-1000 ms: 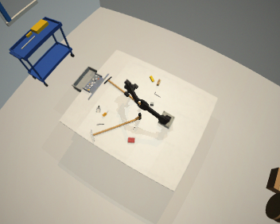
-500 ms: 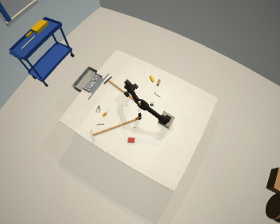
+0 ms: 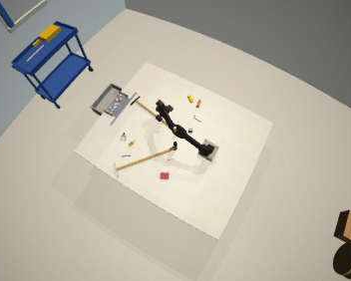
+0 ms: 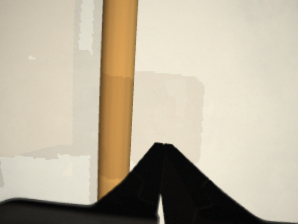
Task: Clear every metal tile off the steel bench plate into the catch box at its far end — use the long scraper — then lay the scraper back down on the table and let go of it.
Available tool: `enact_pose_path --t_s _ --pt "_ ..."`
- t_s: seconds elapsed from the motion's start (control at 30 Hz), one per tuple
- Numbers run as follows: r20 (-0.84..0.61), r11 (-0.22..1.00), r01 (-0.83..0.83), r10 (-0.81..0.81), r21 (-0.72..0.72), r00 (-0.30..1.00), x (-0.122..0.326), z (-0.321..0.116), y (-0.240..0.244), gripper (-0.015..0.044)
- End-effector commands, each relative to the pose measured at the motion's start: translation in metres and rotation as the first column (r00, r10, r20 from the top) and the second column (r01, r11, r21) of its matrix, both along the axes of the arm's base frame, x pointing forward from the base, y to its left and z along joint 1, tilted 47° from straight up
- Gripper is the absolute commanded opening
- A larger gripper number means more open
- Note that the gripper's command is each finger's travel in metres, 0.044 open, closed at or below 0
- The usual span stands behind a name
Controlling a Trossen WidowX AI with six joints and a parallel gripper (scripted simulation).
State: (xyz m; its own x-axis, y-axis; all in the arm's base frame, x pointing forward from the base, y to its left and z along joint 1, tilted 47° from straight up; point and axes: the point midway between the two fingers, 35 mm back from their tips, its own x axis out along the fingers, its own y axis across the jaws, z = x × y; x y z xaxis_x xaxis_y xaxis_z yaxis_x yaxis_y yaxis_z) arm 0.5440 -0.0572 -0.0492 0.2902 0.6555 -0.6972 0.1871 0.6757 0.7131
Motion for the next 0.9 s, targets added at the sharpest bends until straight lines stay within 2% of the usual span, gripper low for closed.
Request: enact_pose_path --t_s 0.0,0.67,0.87 --pt "0.000 1.000 0.000 0.000 0.000 1.000 0.000 0.000 0.000 0.0000" --pt "0.000 1.000 0.000 0.000 0.000 1.000 0.000 0.000 0.000 0.0000" --pt "0.033 0.999 0.040 -0.040 0.011 0.999 0.000 0.011 -0.016 0.0157"
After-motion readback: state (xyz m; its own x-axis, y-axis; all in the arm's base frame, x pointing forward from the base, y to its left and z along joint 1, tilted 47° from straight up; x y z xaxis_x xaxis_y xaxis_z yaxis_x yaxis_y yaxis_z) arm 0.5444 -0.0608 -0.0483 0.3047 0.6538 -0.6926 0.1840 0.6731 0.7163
